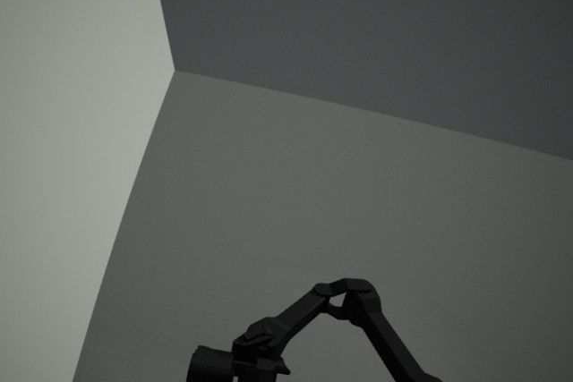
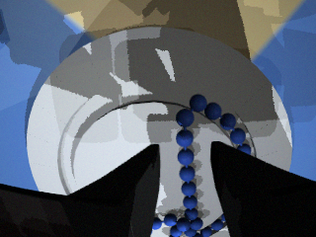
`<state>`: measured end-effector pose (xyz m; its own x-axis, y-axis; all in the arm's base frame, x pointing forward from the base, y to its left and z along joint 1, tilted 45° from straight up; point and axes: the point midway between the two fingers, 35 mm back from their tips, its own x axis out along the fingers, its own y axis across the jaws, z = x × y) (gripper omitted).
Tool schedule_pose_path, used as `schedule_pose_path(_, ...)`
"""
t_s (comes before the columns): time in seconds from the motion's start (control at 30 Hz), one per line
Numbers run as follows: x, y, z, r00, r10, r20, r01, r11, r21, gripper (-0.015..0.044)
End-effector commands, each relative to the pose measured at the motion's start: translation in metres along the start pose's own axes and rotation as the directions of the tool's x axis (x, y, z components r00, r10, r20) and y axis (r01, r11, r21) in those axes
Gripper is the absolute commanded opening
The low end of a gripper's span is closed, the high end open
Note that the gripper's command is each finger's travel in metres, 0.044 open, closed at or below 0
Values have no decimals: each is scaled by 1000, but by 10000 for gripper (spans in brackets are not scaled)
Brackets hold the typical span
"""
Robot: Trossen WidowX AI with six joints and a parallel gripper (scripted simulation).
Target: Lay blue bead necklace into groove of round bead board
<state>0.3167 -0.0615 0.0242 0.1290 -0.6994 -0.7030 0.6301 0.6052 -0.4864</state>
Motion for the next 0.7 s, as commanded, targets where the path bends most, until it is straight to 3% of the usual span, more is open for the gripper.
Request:
schedule_pose_path(0.0, 5, 0, -1, 1000, -1, 0, 1, 1000, -9, 120)
schedule_pose_path(0.43, 23, -1, -2, 1000, -4, 0, 4, 1000, -10, 120)
schedule_pose_path(0.57, 22, -1, -1, 1000, -5, -1, 5, 1000, -2, 15)
schedule_pose_path(0.67, 22, -1, -1, 1000, -5, -1, 5, 1000, -2, 0)
